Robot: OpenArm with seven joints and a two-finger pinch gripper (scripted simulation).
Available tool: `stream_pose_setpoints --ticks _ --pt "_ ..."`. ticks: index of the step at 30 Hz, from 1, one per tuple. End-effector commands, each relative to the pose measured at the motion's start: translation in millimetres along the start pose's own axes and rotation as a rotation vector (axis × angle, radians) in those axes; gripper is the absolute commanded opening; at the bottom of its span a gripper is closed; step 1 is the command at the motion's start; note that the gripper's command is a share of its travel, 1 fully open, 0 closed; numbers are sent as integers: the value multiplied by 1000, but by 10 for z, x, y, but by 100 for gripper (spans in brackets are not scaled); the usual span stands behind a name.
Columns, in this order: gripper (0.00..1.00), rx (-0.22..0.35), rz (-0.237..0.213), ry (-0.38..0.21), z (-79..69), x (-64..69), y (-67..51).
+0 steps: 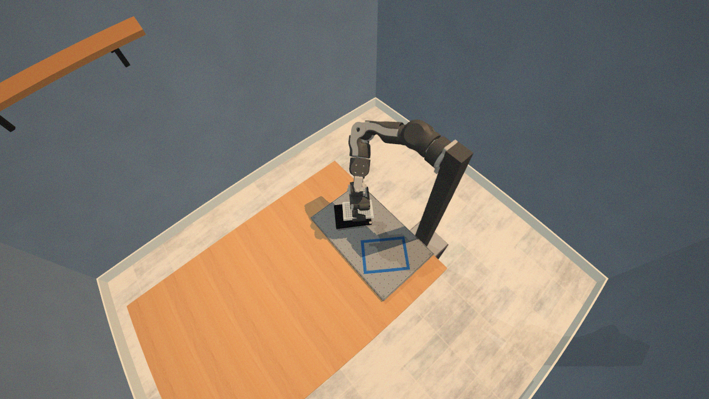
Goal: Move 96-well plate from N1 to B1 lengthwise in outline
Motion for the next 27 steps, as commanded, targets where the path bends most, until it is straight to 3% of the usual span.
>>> stream_pose_setpoints --ticks 1,2,7,19,24,27 --pt "0 -3 -4 -2 0 8 9" --pt "0 -3 -4 -2 0 8 9" --pt "0 -3 -3 -2 373 -24 -149" --pt "0 -3 -3 -2 373 -24 -149" --pt "0 -3 -3 -2 752 -54 -304" --pt "0 -3 -3 -2 752 -54 -304"
Point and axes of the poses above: the point where the finger pads meet when closed, its own x axis back along the fingers, its own z axis across the jaws, y = z × x, the point moved 5 cm from there along x, back along the fingers, and after that the axes turned 7 degrees about x, right-handed, at the moved point
